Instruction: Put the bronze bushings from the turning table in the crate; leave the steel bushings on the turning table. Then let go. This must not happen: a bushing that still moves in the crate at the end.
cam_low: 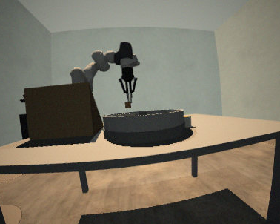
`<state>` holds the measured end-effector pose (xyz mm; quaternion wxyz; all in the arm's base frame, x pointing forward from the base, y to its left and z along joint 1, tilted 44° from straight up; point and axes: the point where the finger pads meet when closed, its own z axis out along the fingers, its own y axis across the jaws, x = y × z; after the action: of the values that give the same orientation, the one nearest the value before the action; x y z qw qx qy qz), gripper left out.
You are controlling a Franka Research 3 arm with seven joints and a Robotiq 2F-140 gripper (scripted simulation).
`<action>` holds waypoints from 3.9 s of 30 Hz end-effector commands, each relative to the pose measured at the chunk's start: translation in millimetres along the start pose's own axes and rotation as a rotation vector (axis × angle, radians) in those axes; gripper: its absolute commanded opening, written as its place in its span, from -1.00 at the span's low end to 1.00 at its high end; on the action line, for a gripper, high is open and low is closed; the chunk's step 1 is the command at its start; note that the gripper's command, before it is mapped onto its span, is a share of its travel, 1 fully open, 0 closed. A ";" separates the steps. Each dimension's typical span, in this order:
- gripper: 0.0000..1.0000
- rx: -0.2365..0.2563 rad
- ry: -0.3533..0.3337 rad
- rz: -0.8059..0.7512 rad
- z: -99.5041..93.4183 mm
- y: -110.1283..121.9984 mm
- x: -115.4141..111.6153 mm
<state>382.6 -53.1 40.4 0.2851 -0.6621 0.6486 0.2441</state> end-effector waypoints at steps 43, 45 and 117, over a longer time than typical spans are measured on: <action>-1.00 -0.003 0.000 0.107 1.1 -147.9 -207.1; -1.00 -0.003 0.000 0.107 1.1 -147.9 -207.1; -1.00 -0.003 0.000 0.107 76.2 -146.9 -207.9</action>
<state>524.0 148.7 139.0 0.2690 -0.6261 0.6836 0.2614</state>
